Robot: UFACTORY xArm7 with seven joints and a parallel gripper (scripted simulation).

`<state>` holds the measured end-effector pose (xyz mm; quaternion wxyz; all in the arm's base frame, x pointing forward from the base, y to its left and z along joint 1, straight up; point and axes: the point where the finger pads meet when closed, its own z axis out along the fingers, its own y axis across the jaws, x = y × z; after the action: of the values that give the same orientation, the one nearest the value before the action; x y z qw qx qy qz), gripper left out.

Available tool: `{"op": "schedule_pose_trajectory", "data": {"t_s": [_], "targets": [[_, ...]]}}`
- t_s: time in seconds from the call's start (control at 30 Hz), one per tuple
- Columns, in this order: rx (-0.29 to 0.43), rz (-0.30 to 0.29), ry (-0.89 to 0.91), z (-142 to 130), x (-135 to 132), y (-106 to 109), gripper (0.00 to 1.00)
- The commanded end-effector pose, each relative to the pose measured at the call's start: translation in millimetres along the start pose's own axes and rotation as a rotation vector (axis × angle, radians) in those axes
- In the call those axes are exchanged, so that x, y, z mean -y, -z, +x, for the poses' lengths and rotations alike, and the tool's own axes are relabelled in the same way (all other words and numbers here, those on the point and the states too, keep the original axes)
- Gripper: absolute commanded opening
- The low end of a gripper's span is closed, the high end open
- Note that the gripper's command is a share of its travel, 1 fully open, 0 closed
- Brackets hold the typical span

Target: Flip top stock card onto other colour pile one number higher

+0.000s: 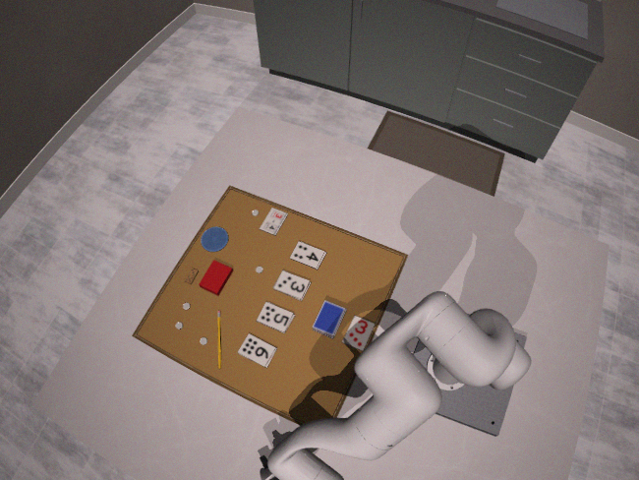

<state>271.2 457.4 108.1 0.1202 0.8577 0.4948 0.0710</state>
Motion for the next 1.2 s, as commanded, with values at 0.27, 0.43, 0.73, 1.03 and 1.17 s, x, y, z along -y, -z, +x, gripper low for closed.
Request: {"op": "schedule_pose_trajectory", "data": {"t_s": [0.27, 0.43, 0.73, 1.03, 1.17], "targets": [[-0.005, 0.000, -0.001, 2, 0, 2, 0.46], [-0.005, 0.000, -0.001, 2, 0, 2, 0.46], [0.013, 0.004, -0.156, -10, -34, -6, 1.00], [0.089, 0.019, -0.783, -85, -164, -41, 1.00], [0.111, 0.025, -1.007, -107, -187, -47, 1.00]]}}
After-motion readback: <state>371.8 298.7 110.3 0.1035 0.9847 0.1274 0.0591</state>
